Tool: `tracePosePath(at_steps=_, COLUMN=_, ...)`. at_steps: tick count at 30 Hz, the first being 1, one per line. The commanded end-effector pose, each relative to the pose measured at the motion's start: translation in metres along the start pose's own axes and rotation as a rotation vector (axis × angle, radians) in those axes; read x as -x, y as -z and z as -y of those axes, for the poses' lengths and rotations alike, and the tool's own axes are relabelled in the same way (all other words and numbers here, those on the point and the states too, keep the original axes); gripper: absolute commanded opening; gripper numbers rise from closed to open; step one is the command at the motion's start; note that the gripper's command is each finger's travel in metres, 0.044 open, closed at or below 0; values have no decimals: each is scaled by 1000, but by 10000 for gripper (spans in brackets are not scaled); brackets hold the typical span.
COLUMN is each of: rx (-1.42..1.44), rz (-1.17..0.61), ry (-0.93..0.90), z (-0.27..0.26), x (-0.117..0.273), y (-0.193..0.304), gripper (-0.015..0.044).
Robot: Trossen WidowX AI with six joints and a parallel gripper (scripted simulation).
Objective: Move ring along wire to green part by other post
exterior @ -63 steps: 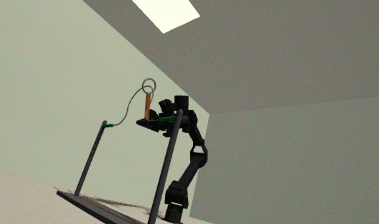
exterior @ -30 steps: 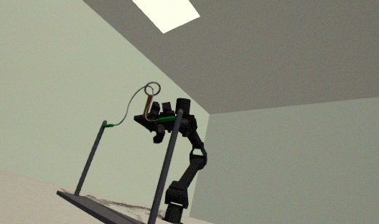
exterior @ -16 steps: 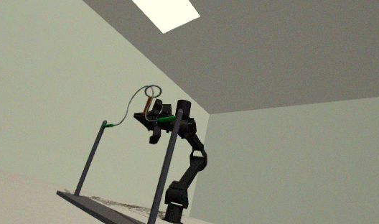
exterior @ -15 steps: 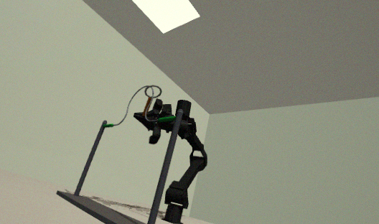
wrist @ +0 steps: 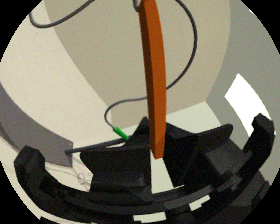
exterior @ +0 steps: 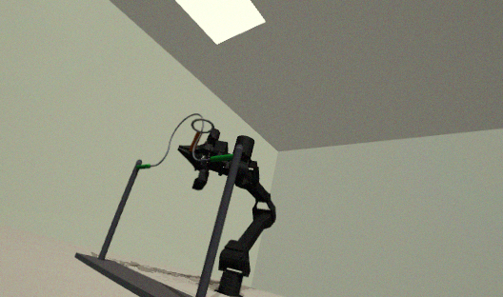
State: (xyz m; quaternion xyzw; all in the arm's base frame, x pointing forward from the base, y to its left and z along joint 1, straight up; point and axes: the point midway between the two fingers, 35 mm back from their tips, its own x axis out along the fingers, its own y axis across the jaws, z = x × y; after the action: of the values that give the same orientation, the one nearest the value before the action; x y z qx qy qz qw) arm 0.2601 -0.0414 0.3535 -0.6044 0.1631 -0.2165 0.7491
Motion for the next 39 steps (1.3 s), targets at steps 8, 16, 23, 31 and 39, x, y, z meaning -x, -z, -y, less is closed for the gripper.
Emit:
tracePosePath(at_steps=8, rx=154, rz=21, ry=88, z=9, x=0, y=0, gripper=-150)
tracePosePath(at_steps=16, rx=256, rz=34, ry=146, z=14, x=0, y=-1, gripper=-150)
tracePosePath(at_steps=23, rx=330, rz=43, ry=189, z=17, x=0, y=-2, gripper=-150)
tracePosePath(at_steps=31, rx=384, rz=50, ry=220, z=16, x=-1, y=-1, gripper=-150)
tracePosePath(at_steps=39, rx=368, rz=47, ry=211, z=7, x=-2, y=4, gripper=-150)
